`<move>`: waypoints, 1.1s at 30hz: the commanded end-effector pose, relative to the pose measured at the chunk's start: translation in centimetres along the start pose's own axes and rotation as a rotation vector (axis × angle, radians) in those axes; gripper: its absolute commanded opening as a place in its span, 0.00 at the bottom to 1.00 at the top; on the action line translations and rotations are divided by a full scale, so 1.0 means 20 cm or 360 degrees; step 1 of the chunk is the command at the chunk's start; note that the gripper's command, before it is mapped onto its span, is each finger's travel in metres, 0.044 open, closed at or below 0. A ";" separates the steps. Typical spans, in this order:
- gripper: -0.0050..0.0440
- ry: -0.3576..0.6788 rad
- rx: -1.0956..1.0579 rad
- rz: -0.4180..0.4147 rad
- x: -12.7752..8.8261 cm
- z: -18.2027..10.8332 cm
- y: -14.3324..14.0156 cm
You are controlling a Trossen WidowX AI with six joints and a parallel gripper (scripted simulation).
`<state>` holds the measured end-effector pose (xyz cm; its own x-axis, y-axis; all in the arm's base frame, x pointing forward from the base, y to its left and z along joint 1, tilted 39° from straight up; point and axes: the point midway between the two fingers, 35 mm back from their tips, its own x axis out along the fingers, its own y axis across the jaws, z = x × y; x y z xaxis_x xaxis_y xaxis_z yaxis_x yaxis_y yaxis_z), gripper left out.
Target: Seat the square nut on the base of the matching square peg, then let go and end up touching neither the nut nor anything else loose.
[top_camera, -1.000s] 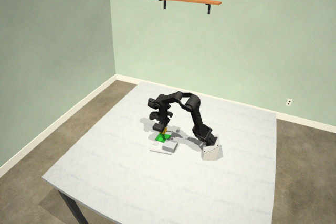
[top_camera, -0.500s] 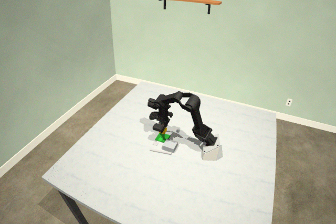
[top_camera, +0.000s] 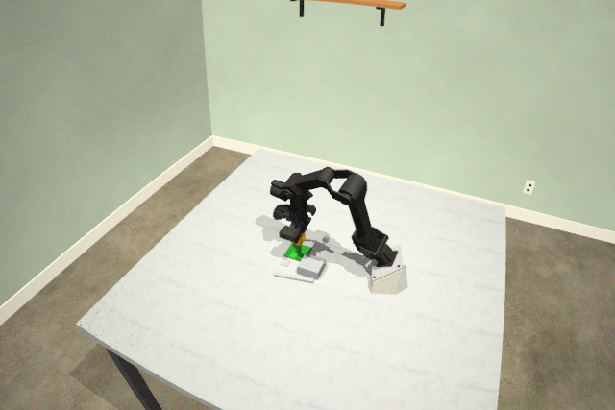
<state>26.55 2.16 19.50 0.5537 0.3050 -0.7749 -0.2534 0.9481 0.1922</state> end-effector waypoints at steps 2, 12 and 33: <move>0.10 0.0005 0.0005 -0.0005 0.01 0.00 0.00; 0.10 0.0005 0.0005 -0.0005 0.01 0.00 0.00; 0.10 0.0006 0.0005 -0.0005 0.05 0.00 0.00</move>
<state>26.96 2.37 18.96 0.5534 0.3046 -0.7752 -0.2535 0.9482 0.1916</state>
